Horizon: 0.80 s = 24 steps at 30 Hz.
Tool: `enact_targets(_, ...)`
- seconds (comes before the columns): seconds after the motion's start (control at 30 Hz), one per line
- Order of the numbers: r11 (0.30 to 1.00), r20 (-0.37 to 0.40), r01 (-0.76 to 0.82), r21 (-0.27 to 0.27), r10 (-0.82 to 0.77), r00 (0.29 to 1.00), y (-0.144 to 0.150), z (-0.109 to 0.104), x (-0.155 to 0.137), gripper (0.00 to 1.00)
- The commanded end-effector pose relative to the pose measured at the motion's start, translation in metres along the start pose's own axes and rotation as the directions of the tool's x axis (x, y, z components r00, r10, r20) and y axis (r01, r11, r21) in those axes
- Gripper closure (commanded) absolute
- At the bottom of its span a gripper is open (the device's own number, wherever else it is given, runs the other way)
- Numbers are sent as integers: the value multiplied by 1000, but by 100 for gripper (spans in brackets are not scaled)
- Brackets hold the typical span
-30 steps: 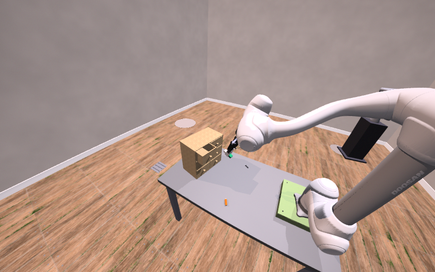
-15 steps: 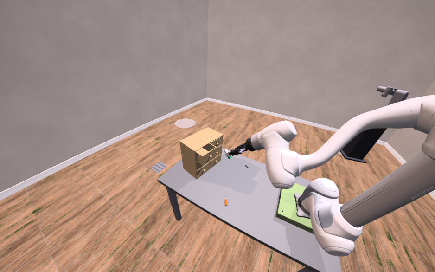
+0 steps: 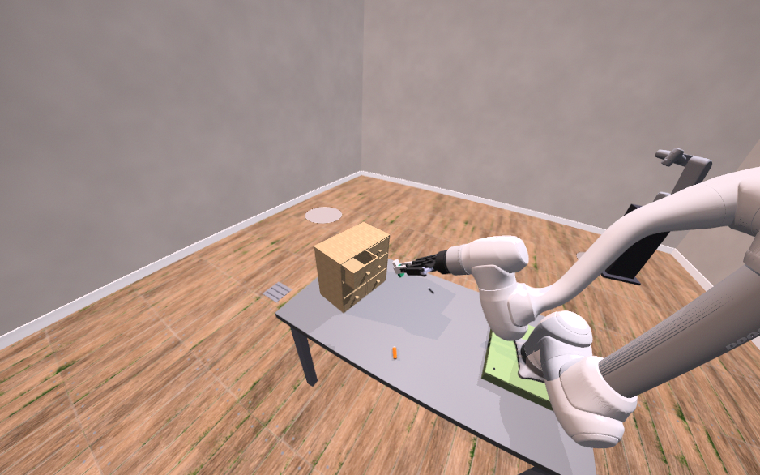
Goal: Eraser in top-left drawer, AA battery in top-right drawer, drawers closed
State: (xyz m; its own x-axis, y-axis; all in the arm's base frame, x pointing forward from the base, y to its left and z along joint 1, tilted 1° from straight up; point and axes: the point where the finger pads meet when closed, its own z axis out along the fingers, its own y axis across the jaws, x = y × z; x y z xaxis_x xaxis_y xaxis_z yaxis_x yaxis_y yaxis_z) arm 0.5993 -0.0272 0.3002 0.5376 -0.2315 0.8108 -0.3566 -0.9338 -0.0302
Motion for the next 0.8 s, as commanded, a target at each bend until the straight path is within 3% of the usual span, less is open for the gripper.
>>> enact_targets(0.0,1000,-88,-7,-28,5,996,1,0,-2,89)
enact_targets(0.33,1000,-191,-7,-28,2,982,1,-1,-4,89)
enact_targets(0.77,1000,-258,-7,-27,0,966,1,-1,-6,89)
